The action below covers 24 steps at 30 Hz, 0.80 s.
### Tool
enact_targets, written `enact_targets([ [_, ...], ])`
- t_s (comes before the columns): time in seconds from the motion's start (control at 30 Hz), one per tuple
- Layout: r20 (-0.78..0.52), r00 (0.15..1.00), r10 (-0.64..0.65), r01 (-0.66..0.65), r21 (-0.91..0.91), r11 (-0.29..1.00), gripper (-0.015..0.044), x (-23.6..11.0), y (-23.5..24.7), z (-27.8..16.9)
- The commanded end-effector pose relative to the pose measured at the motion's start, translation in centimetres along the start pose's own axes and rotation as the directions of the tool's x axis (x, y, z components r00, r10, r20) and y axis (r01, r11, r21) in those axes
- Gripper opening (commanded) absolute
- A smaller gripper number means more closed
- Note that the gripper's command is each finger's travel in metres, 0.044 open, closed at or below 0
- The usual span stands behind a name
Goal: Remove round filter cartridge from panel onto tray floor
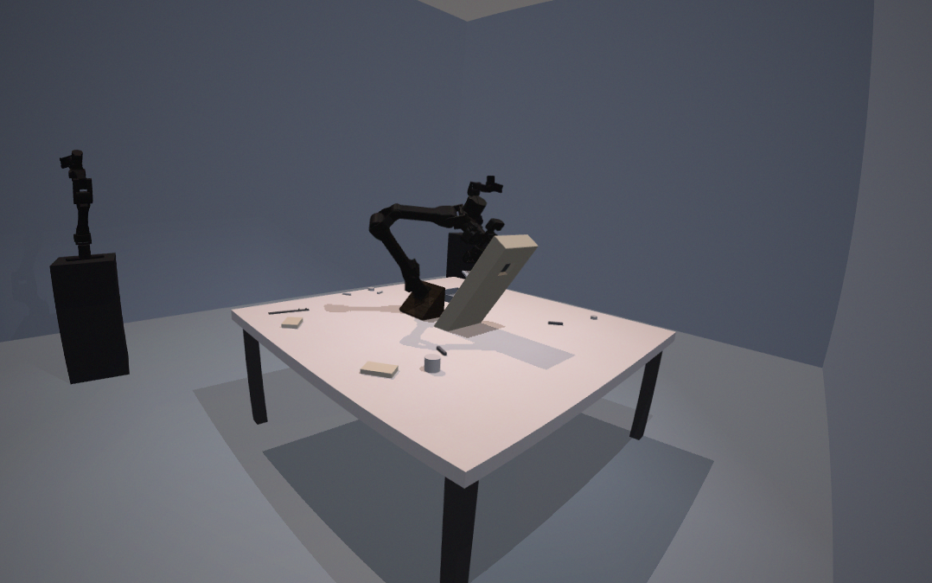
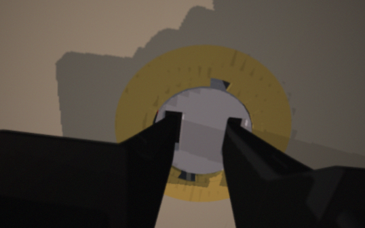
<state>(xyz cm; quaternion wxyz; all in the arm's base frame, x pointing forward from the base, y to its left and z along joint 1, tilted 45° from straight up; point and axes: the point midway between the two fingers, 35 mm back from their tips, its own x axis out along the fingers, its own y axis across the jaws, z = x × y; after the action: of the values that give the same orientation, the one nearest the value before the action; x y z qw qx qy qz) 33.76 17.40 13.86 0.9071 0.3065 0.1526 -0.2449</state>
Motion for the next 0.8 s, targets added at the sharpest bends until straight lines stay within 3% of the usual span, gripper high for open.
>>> enact_targets([
  [0.0,-0.005,1.000,-0.003,0.003,-0.003,1.000,0.0111,0.35,-0.11,-0.05],
  [0.77,-0.005,1.000,-0.003,0.003,-0.003,1.000,0.0111,0.85,-0.11,-0.04],
])
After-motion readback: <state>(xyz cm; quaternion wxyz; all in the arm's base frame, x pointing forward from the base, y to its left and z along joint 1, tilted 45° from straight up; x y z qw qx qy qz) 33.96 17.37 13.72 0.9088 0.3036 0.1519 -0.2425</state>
